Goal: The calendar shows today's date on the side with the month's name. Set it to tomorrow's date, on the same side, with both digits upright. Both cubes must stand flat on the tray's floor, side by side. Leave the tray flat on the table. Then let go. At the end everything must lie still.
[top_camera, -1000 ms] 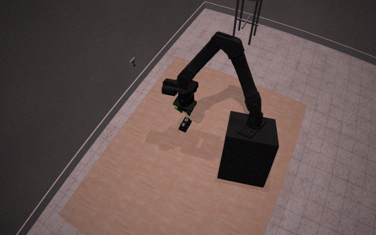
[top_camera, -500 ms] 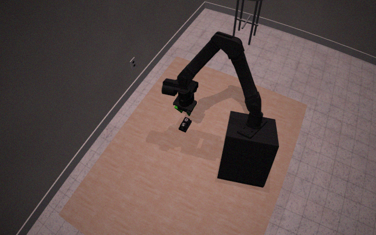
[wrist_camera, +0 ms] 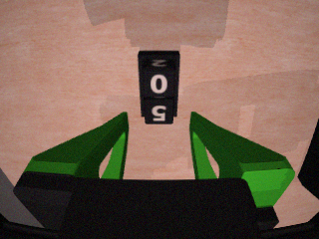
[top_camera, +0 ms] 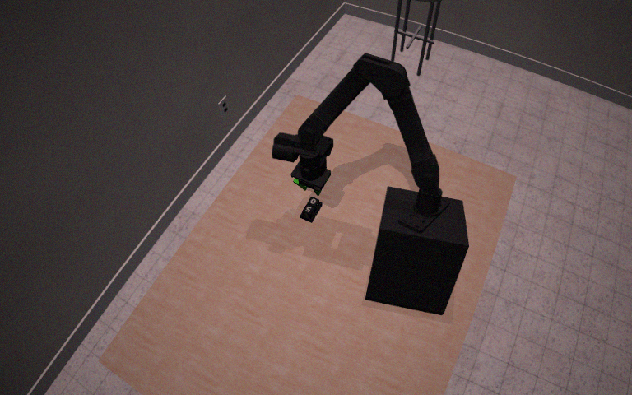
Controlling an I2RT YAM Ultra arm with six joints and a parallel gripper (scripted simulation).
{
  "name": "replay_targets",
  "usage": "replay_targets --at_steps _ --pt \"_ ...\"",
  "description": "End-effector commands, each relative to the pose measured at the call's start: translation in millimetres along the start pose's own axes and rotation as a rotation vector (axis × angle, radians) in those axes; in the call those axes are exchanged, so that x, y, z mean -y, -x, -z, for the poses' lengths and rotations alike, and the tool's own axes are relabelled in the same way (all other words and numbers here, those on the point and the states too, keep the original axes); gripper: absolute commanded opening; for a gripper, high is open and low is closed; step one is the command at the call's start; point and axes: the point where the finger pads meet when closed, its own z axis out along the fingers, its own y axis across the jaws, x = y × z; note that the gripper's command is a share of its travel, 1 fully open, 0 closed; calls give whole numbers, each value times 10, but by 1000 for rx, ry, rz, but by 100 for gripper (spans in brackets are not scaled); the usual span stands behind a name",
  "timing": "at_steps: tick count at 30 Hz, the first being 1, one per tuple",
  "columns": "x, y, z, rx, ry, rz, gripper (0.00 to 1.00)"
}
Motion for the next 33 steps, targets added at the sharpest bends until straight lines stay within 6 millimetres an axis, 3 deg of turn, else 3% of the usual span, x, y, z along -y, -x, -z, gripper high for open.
replay_targets --at_steps 1,33 --pt "-26 -5 17 -1 11 1 45" --pt "-30 -5 -376 -1 11 1 45"
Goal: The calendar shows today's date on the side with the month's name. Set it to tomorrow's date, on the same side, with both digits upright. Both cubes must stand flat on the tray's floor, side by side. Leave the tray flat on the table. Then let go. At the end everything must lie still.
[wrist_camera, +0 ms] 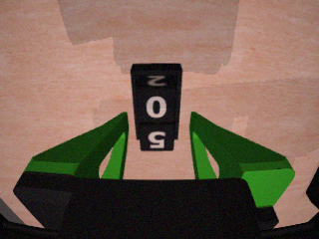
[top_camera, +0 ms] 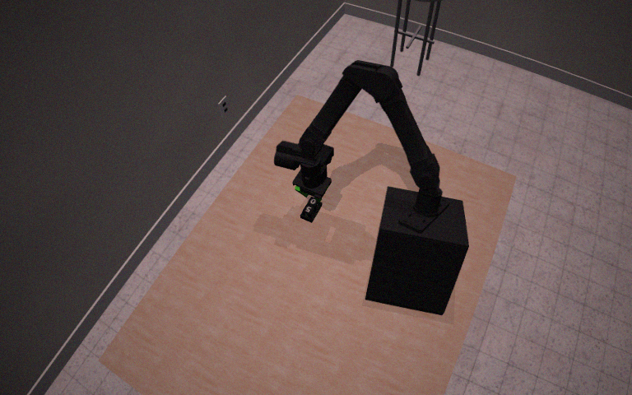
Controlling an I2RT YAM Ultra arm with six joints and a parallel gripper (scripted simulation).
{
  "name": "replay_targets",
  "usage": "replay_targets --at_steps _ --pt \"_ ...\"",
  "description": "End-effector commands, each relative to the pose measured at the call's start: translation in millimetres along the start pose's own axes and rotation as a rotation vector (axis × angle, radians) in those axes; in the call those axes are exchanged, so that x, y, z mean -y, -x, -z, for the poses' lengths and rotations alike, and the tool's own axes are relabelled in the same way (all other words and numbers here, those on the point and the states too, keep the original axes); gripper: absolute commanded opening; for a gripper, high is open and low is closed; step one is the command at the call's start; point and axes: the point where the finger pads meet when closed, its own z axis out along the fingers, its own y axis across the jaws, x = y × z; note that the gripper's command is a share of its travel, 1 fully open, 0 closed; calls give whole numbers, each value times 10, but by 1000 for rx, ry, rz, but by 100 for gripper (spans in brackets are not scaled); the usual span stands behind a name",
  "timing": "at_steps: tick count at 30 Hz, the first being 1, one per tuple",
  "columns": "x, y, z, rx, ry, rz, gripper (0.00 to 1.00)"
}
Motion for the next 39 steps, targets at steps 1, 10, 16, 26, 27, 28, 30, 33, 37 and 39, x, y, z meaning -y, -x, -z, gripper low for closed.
replay_targets --at_steps 1,10,16,26,27,28,30,33,37,39 --pt "-46 -9 11 -2 17 2 45" --pt "-47 -9 -48 -2 17 2 45" --pt "-47 -9 -60 -2 17 2 45" --pt "-47 -9 -61 -2 17 2 45" --pt "-47 -9 -61 -2 17 2 45" --pt "-47 -9 -61 -2 17 2 45" --pt "-47 -9 -61 -2 17 2 45" --pt "-47 -9 -61 -2 17 2 45" --pt "-47 -9 -61 -2 17 2 45" --pt "-47 -9 -61 -2 17 2 45"
